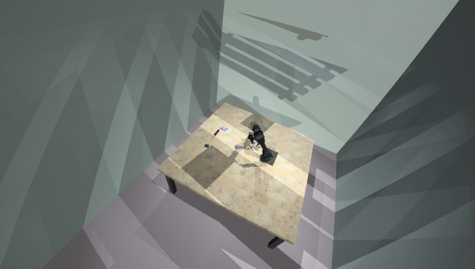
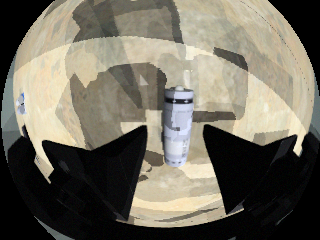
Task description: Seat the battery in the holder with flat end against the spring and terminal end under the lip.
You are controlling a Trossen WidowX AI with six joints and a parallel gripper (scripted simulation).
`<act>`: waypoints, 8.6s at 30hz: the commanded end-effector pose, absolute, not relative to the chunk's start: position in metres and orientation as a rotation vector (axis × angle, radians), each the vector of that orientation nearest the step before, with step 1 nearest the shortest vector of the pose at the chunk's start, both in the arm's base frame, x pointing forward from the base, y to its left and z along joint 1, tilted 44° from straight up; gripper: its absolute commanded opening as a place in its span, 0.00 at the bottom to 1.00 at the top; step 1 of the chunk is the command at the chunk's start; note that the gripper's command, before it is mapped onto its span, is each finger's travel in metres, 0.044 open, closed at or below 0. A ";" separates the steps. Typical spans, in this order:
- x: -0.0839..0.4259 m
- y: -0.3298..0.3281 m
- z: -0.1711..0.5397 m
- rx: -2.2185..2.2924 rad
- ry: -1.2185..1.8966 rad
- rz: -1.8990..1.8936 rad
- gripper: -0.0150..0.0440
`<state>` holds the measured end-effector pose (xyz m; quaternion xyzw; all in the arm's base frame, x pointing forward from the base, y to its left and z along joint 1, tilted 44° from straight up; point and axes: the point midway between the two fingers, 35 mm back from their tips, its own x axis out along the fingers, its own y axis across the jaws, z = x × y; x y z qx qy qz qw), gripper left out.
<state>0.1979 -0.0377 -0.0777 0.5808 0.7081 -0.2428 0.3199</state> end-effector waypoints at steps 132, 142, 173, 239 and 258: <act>0.308 0.059 0.009 0.258 0.817 1.063 0.38; 0.305 0.060 0.008 0.285 0.770 1.057 0.38; 0.291 0.052 -0.005 0.262 0.817 1.057 0.38; 0.307 0.074 0.001 0.001 1.212 1.133 0.38; 0.311 0.077 0.004 -0.001 1.212 1.132 0.56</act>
